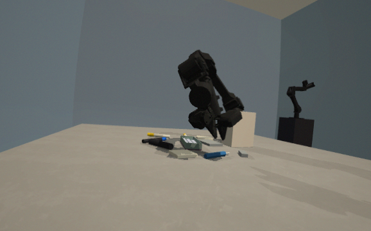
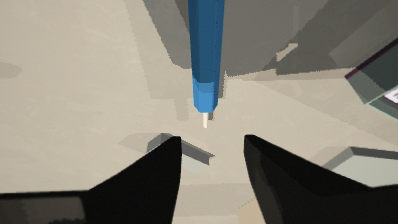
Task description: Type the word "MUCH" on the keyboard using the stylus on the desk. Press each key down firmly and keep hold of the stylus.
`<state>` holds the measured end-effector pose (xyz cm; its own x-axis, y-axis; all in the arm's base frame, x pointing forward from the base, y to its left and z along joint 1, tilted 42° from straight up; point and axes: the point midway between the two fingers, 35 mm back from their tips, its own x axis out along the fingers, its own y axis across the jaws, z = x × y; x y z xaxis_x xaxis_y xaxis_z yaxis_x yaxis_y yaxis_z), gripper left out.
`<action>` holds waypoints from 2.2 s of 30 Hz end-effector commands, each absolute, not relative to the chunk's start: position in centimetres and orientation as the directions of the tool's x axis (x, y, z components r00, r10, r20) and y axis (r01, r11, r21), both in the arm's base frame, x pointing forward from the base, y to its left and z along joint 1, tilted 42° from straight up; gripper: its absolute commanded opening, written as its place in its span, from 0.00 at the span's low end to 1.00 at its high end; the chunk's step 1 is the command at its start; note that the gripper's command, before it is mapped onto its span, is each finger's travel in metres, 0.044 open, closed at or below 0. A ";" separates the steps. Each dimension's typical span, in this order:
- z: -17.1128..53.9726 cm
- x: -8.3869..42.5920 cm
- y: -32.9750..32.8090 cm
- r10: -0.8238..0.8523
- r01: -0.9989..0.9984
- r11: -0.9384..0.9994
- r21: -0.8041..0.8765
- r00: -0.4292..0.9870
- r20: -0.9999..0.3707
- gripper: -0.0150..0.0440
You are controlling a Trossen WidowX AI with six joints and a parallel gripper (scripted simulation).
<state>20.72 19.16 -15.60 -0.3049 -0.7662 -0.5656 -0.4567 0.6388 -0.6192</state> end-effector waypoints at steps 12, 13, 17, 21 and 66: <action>-16.3 20.7 18.6 -0.769 -0.459 0.636 -0.621 -0.308 -0.560 0.51; -16.3 20.7 18.6 -0.769 -0.459 0.636 -0.621 -0.308 -0.560 0.51; -16.5 20.7 18.5 -0.769 -0.459 0.636 -0.621 -0.308 -0.560 0.51; -16.5 20.7 18.4 -0.769 -0.459 0.636 -0.621 -0.308 -0.560 0.51; -17.7 21.1 17.5 -0.769 -0.459 0.635 -0.621 -0.307 -0.560 0.51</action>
